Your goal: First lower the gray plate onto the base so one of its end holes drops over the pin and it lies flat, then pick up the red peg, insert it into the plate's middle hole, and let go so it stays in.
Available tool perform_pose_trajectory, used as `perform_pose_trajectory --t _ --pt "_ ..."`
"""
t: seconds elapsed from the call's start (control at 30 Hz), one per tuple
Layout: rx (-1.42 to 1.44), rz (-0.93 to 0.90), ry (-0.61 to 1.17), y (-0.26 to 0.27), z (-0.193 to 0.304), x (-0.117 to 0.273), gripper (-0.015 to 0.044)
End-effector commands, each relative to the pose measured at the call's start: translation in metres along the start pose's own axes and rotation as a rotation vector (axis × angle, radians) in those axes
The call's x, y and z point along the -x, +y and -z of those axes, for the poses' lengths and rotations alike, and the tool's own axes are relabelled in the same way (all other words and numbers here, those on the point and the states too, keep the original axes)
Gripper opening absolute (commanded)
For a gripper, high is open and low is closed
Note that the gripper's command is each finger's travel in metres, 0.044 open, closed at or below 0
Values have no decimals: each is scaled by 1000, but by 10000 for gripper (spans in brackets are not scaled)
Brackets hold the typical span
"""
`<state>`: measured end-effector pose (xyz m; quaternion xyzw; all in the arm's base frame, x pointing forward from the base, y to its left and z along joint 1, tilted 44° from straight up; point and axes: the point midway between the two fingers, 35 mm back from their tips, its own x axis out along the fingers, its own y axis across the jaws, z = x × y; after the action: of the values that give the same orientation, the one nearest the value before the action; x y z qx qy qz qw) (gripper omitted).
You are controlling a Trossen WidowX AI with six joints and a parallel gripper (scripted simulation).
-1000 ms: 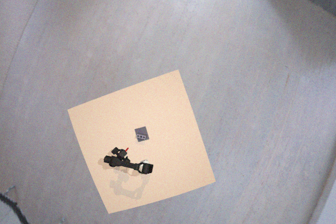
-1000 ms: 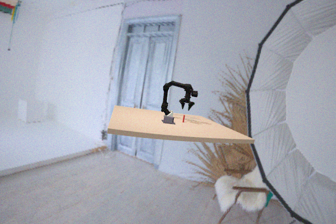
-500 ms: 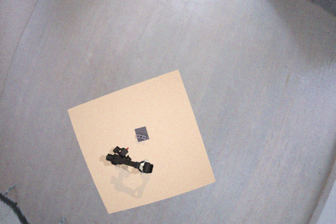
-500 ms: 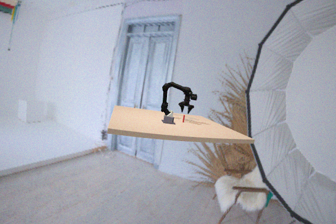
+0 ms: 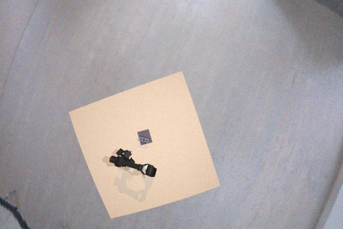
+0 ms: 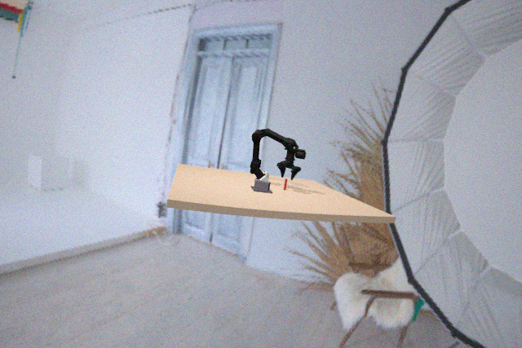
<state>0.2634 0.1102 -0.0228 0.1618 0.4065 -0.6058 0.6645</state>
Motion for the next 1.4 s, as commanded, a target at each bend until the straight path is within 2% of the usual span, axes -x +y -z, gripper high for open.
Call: perform_pose_trajectory --t 0.0,0.73,1.27,1.3,1.37 --pt "7 -1 -6 0 -1 -7 440" --pt "6 -1 -8 -2 -2 -40 440" --pt "6 -1 -8 -2 -2 -40 20" --pt "6 -1 -8 -2 -2 -40 0" --pt "6 -1 -8 -2 -2 -40 0"
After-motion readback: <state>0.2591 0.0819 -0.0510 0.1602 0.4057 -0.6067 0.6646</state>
